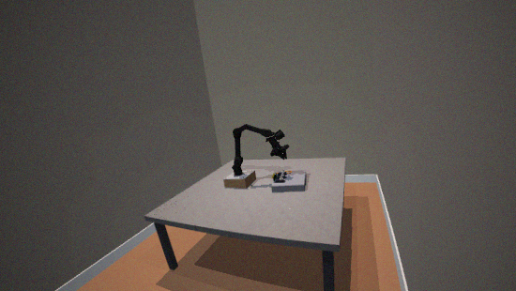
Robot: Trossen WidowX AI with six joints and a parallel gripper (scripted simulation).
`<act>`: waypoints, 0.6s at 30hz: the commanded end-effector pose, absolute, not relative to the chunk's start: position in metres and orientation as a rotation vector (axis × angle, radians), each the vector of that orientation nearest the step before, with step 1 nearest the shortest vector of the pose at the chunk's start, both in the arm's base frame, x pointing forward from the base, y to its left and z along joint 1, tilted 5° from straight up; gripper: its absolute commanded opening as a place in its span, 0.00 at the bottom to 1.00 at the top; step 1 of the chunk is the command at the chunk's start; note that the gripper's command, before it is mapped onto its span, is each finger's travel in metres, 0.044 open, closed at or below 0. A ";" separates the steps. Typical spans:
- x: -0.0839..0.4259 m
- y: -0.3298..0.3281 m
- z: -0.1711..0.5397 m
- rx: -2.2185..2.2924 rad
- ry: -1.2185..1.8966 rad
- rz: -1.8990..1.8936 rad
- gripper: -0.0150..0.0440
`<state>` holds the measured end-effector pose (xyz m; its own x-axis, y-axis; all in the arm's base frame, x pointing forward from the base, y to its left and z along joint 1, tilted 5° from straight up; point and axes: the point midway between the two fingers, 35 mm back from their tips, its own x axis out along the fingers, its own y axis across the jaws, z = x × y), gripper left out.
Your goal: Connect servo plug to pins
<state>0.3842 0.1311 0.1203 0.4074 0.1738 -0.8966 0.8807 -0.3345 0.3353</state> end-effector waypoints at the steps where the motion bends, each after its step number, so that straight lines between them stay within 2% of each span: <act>1: 0.380 0.139 0.106 1.823 0.916 -1.145 0.45; 18: 0.356 0.166 0.056 1.934 0.703 -1.787 0.45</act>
<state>0.3622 0.1606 0.0661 0.1090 0.1017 -0.9888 0.6854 -0.7282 0.0007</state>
